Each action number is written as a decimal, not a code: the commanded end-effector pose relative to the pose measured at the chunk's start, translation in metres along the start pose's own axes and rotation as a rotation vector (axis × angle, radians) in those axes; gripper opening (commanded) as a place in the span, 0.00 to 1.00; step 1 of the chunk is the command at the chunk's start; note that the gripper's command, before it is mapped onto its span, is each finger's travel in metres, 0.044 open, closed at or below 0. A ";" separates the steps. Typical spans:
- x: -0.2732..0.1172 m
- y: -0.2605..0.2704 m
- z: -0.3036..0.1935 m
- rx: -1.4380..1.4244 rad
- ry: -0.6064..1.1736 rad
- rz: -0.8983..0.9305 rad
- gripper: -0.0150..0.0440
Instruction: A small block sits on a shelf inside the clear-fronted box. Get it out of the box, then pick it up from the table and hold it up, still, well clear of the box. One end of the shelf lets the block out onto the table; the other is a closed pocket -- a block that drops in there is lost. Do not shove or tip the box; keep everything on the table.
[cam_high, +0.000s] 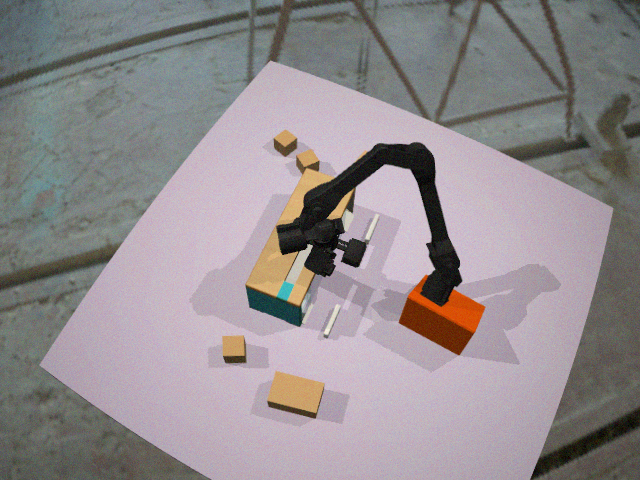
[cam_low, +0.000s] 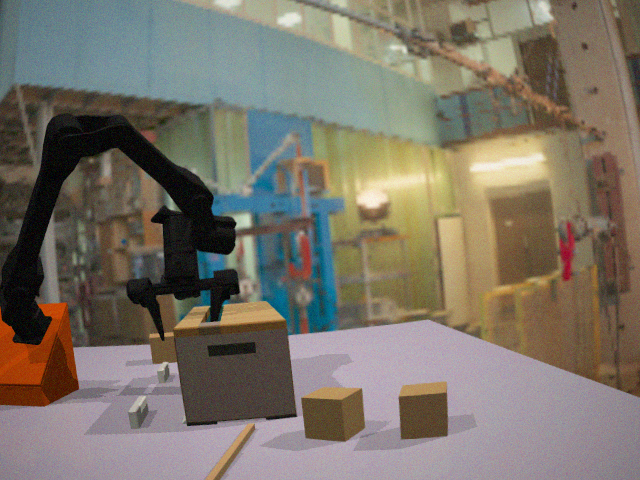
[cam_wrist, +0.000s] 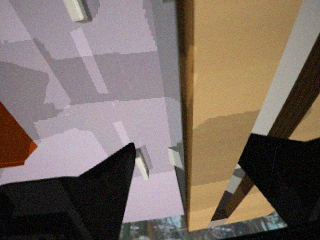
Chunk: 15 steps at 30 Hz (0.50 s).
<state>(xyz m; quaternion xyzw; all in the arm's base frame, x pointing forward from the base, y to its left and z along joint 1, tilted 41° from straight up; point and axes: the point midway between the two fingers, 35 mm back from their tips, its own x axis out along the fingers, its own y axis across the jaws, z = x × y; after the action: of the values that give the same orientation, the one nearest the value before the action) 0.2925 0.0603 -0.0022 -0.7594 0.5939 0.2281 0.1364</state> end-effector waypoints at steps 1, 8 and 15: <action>0.002 0.002 0.003 -0.002 0.001 0.011 0.93; 0.004 0.002 -0.003 -0.002 0.002 0.011 0.93; 0.007 0.002 -0.010 -0.002 0.002 0.012 0.93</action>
<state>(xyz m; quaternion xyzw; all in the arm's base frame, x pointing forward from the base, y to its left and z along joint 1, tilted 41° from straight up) 0.2928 0.0525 -0.0007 -0.7554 0.5992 0.2295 0.1328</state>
